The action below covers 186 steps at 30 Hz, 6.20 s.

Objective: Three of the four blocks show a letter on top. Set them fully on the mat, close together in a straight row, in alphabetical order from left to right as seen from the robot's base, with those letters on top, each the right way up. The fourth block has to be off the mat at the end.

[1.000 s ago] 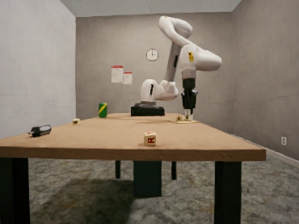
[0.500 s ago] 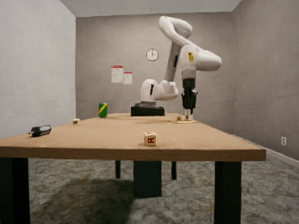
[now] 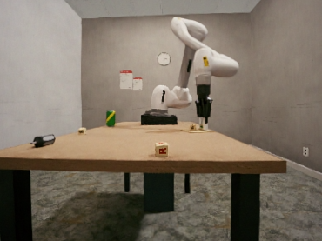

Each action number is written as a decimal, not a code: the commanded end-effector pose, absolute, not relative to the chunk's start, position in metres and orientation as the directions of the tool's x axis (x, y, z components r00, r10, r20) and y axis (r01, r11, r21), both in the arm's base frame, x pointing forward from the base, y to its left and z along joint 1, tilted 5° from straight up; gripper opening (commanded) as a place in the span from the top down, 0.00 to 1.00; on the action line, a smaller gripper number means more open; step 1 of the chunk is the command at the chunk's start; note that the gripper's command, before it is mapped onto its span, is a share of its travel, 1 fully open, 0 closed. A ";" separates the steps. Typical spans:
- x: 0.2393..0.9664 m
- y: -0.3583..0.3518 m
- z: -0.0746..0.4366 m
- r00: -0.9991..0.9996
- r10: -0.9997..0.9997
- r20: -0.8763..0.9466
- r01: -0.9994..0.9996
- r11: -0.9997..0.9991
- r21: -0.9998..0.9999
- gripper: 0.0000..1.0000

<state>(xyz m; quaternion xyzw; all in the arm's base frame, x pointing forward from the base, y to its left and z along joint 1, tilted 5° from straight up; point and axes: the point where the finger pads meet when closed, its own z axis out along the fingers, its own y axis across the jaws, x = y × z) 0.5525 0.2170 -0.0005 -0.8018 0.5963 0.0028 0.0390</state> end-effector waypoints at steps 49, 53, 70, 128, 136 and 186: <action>0.550 0.220 -0.003 0.290 -0.955 -0.057 -0.956 -0.287 -0.058 0.67; 0.550 0.220 -0.003 0.290 -0.955 -0.057 -0.956 -0.287 -0.058 0.65; 0.553 0.220 0.012 0.288 -0.956 -0.057 -0.957 -0.285 -0.061 0.65; 0.549 0.181 0.085 -0.064 -0.995 -0.072 -0.997 0.067 -0.039 0.00; 0.549 0.163 0.083 -0.286 -0.955 -0.080 -0.957 0.288 -0.022 0.00; 0.549 0.149 0.081 -0.445 -0.892 -0.082 -0.894 0.447 -0.008 0.54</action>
